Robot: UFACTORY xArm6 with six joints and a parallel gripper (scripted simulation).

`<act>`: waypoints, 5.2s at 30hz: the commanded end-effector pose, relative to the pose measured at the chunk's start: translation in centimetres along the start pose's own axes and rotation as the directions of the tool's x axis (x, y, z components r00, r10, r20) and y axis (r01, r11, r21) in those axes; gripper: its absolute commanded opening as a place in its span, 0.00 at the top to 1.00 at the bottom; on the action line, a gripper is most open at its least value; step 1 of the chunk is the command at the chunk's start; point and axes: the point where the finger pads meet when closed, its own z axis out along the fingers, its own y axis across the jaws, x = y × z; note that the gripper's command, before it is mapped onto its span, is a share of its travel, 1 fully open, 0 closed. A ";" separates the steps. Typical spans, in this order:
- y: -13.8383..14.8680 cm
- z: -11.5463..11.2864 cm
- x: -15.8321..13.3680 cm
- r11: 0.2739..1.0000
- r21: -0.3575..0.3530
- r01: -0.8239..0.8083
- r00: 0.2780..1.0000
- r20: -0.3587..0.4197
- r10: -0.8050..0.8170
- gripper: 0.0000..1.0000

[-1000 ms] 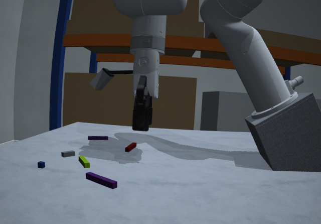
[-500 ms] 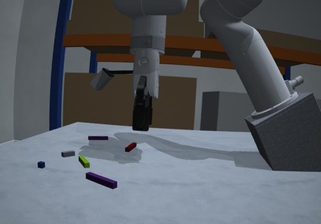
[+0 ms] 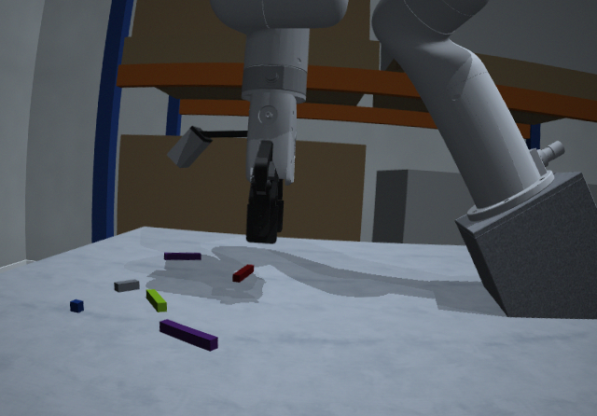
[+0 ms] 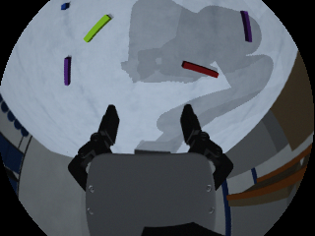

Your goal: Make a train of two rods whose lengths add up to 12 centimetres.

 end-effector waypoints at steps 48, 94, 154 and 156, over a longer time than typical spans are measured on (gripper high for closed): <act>6.1 0.2 9.5 1.000 -0.005 -0.008 1.000 0.028 0.009 0.00; 7.8 0.1 12.0 1.000 -0.001 -0.001 1.000 -0.002 0.001 0.00; 7.6 0.1 11.9 1.000 0.000 0.014 1.000 -0.001 -0.014 0.00; 7.0 0.2 11.8 0.995 0.004 0.096 0.995 0.006 -0.096 0.00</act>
